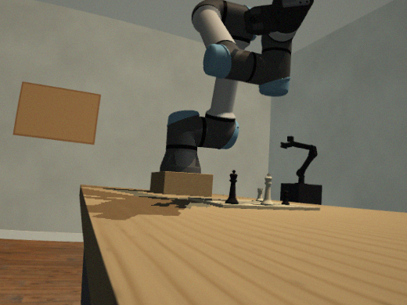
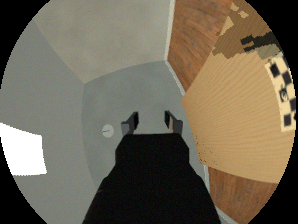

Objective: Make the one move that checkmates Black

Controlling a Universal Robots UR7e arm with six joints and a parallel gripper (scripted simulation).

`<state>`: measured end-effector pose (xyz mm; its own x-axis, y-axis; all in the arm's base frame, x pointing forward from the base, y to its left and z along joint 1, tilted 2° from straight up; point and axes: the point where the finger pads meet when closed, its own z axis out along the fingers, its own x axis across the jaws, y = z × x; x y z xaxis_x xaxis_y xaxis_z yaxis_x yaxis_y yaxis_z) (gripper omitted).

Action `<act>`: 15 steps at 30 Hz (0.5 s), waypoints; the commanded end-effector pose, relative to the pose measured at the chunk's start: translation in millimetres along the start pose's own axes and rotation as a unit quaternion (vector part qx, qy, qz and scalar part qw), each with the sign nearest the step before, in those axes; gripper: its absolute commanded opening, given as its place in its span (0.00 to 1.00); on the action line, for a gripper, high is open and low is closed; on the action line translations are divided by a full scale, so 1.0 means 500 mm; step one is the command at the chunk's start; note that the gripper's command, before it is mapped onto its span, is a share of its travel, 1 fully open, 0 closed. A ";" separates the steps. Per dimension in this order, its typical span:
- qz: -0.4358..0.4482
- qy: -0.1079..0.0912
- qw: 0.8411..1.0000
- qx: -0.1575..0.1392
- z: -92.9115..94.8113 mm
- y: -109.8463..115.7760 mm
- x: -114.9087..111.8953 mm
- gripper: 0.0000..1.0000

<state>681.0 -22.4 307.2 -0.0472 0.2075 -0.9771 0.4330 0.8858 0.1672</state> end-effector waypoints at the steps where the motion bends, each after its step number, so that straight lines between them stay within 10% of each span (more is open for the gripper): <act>1: 0.006 0.014 1.000 0.002 0.005 -0.003 0.004 1.00; 15: 0.035 0.079 0.996 0.016 0.019 -0.022 0.033 1.00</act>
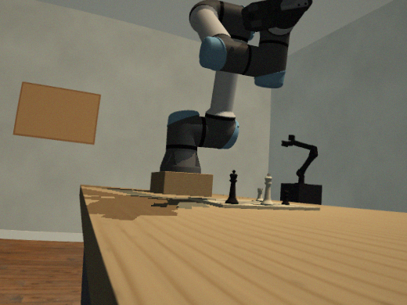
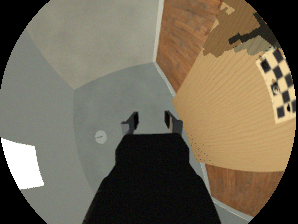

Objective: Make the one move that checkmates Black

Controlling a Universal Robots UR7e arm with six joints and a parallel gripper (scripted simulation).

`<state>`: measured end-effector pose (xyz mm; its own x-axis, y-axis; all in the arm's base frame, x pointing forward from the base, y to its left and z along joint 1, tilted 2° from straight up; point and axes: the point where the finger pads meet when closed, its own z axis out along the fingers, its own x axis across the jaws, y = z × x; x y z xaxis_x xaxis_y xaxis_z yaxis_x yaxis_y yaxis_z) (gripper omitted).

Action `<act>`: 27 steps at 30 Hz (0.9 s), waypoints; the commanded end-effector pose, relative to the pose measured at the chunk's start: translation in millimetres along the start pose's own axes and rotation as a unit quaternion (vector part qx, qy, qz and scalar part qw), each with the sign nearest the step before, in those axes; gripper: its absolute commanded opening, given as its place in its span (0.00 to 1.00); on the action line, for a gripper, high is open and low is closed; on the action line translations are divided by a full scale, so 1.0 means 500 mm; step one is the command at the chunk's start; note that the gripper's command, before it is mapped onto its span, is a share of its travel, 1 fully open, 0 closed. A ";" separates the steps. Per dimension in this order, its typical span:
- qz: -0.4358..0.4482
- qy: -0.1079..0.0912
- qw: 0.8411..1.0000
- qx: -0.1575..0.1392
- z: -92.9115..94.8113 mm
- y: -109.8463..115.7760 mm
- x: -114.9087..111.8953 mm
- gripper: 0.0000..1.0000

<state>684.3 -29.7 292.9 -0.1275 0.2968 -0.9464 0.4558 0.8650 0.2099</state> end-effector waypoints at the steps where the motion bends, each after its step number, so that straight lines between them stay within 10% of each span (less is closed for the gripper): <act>1: 0.015 0.029 0.999 0.007 0.005 -0.010 0.011 1.00; 11: 0.050 0.098 0.994 0.030 0.008 -0.037 0.045 1.00; 27: 0.151 0.258 0.947 0.116 -0.058 -0.121 0.143 1.00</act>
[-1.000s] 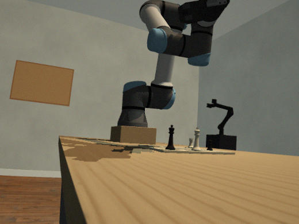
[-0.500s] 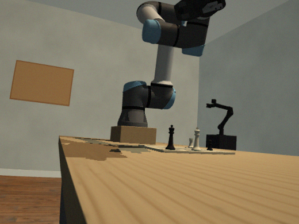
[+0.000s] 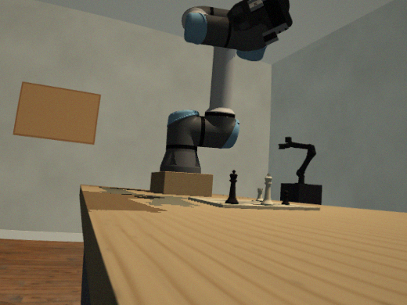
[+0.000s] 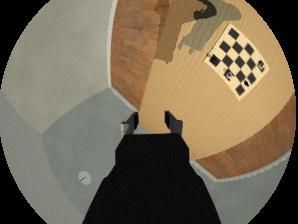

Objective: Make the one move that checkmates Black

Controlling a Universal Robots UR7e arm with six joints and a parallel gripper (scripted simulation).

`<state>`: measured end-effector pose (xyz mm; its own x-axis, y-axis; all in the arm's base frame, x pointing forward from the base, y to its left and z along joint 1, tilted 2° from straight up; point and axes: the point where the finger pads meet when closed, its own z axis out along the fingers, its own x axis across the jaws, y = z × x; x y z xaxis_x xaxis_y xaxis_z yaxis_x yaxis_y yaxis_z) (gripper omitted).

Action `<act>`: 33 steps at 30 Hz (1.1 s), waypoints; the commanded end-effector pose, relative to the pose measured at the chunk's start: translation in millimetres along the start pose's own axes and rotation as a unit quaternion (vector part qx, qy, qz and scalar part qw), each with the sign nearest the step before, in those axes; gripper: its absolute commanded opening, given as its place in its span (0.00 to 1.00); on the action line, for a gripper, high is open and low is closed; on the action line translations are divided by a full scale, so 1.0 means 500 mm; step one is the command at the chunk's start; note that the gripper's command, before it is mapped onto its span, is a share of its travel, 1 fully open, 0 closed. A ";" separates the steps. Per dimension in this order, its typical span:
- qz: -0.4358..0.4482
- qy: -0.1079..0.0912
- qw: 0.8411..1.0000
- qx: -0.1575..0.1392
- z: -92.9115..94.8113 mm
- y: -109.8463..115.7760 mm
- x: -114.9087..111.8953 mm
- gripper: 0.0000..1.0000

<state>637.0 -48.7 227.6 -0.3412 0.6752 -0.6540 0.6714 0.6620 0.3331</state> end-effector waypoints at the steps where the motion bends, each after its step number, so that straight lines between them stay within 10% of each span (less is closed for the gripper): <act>1: 0.025 0.032 0.999 0.020 -0.009 -0.026 0.020 1.00; 16: 0.188 0.204 0.945 0.174 -0.139 -0.191 0.176 1.00; 18: 0.188 0.204 0.945 0.174 -0.139 -0.191 0.176 1.00; 26: 0.283 0.278 0.875 0.279 -0.274 -0.271 0.272 1.00; 33: 0.275 0.311 0.845 0.337 -0.217 -0.227 0.258 1.00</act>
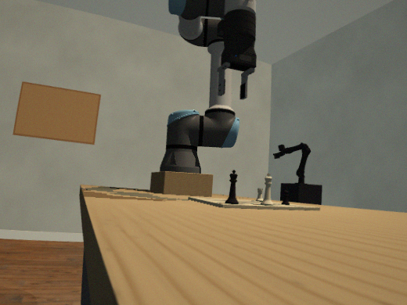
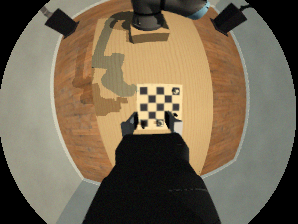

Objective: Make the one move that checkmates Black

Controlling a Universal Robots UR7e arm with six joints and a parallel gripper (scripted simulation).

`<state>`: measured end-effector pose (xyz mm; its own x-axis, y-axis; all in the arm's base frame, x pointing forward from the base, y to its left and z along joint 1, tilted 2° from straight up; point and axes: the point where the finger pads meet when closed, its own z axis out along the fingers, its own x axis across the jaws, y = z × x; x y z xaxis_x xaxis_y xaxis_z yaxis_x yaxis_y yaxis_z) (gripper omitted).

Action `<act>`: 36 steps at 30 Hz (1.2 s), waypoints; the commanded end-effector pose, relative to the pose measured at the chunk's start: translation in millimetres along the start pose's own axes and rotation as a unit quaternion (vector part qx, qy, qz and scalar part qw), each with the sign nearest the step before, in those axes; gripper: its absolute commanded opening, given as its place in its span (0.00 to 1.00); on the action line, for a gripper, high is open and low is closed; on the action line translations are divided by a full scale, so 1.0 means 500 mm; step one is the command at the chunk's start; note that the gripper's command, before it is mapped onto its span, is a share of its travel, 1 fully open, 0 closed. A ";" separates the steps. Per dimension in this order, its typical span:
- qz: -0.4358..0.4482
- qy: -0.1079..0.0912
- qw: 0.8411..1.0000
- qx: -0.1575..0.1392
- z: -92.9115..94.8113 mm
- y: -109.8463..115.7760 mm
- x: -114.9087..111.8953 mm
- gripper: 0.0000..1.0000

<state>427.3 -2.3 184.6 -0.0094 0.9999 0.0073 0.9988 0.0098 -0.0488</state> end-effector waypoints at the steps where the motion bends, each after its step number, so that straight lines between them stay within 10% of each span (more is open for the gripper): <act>1: 0.007 0.011 0.999 0.040 0.009 0.036 0.002 1.00; 17: 0.009 0.028 0.983 0.180 0.107 0.205 0.014 1.00; 36: 0.009 0.028 0.957 0.289 0.248 0.305 0.045 1.00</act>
<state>568.7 20.1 61.9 0.0272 0.9981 0.0556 0.8191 0.0096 -0.5736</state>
